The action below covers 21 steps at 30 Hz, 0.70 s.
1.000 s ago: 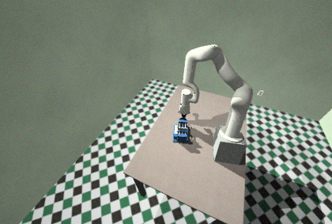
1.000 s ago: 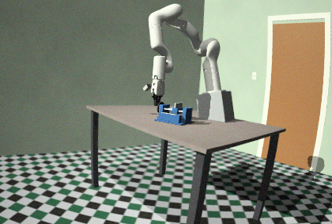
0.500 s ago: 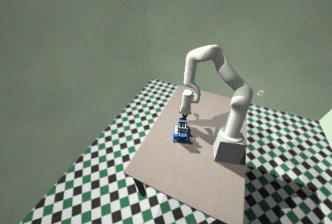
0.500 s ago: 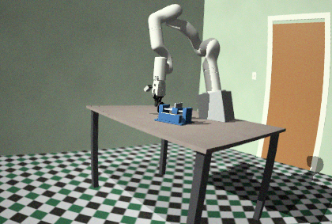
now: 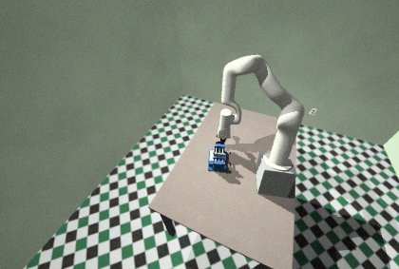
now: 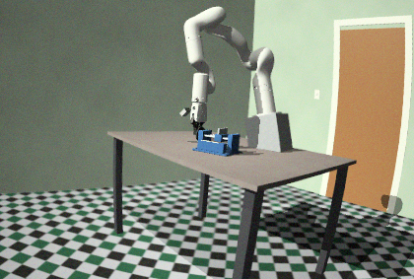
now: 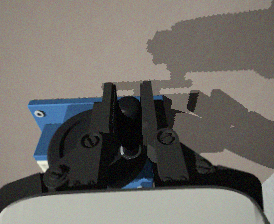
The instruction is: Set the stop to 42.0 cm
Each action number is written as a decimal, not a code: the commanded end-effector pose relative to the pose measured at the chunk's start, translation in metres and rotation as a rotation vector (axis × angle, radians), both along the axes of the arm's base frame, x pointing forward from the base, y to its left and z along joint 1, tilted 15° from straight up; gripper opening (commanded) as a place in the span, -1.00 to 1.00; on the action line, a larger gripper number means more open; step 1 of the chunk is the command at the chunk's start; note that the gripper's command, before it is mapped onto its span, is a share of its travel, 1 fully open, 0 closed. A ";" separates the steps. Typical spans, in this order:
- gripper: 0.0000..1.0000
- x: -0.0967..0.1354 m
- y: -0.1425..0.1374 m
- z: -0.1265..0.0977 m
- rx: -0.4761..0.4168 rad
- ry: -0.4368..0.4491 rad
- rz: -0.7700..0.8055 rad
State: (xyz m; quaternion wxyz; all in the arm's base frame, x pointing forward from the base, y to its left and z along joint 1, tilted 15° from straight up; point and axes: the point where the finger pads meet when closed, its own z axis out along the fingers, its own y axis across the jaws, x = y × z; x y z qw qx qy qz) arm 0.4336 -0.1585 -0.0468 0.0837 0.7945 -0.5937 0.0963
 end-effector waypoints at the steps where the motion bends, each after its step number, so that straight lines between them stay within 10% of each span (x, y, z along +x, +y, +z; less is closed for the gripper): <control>1: -0.88 -0.001 -0.002 -0.007 0.000 -0.003 0.000; 21: -0.88 0.029 -0.001 -0.035 0.000 -0.003 0.000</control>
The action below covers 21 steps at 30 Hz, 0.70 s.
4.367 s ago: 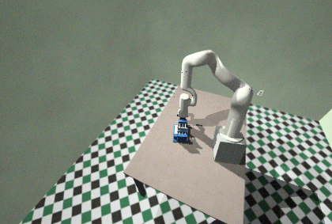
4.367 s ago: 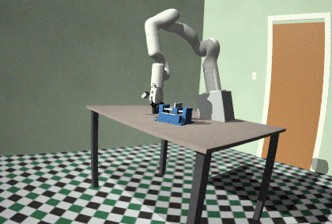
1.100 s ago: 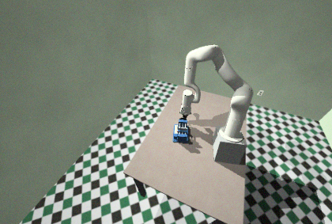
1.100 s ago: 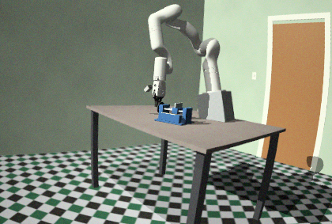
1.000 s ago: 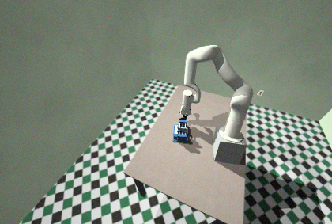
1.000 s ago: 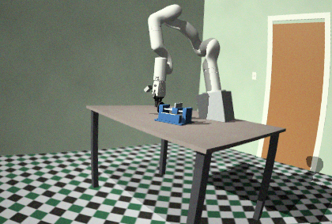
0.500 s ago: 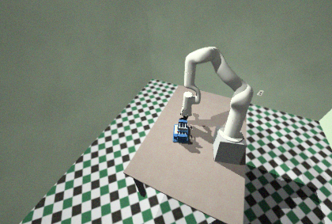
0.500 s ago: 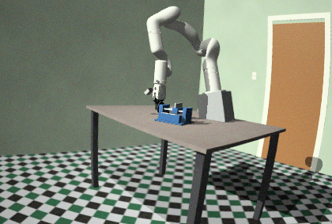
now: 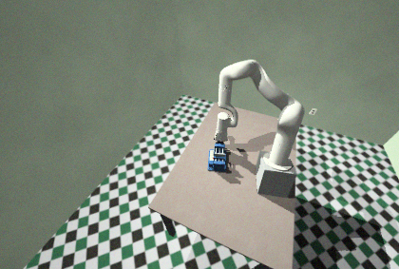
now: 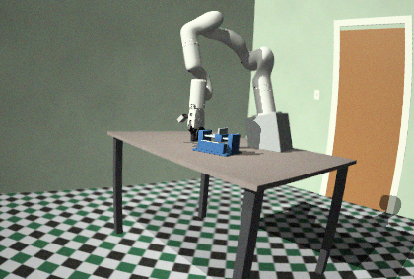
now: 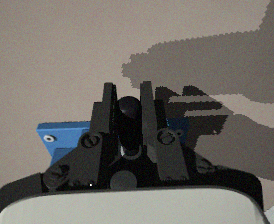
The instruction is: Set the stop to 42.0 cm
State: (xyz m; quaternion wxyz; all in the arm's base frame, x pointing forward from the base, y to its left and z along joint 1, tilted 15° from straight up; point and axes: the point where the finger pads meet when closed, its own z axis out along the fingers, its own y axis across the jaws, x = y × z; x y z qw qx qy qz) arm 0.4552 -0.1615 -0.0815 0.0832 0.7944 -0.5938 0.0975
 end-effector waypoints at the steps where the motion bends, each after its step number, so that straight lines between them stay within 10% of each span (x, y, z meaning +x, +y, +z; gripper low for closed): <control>1: -0.88 0.007 0.002 0.000 0.000 0.000 0.000; 21: -0.88 0.025 0.010 0.009 0.000 0.000 0.000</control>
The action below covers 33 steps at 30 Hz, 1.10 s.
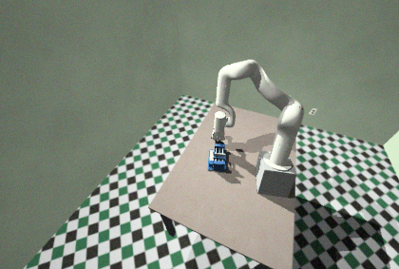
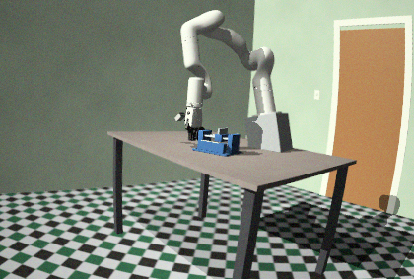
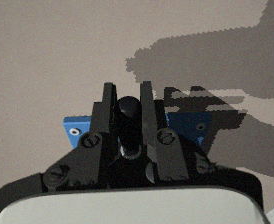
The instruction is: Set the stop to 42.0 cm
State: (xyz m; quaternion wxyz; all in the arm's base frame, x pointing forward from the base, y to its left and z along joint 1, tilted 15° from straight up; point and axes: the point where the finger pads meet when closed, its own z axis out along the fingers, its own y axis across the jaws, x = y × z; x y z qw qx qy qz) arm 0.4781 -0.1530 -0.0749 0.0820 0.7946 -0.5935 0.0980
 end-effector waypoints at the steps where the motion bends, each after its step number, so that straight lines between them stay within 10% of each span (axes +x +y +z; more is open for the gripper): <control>1: -0.88 0.003 0.002 0.004 -0.001 0.002 -0.001; 33: -0.88 -0.022 0.006 0.046 -0.001 0.002 -0.001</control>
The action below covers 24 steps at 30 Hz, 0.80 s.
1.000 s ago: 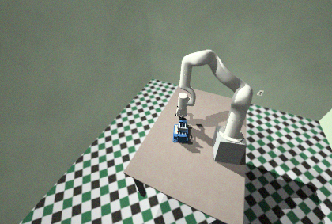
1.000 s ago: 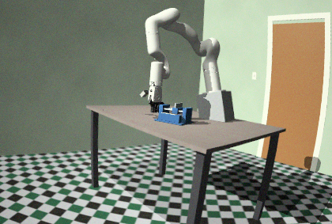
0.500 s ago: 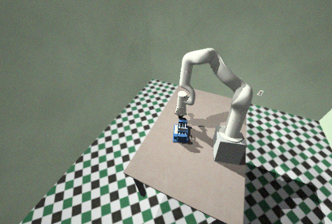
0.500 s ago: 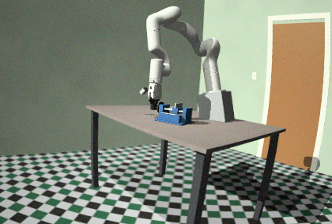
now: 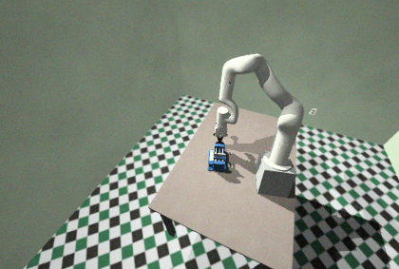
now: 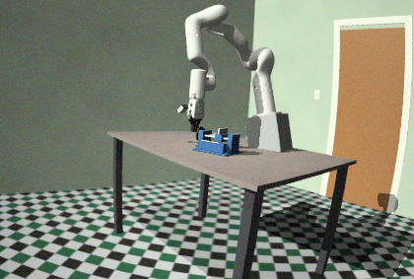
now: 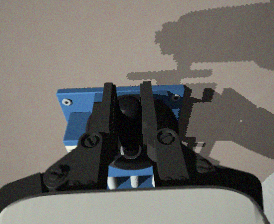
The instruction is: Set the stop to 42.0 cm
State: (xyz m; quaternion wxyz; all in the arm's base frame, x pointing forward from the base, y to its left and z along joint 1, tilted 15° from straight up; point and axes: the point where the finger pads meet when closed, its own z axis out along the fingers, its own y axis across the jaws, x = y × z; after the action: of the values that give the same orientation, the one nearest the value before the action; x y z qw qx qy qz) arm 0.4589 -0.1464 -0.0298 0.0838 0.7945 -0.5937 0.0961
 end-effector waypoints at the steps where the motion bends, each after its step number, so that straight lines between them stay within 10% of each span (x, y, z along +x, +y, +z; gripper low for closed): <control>1: -0.88 -0.004 -0.001 0.001 0.000 -0.003 0.000; 24: -0.88 -0.024 -0.011 -0.014 0.000 -0.003 0.000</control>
State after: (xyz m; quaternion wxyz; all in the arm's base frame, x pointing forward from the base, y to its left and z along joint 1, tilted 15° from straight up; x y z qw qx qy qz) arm 0.4366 -0.1559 -0.0403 0.0839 0.7945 -0.5937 0.0959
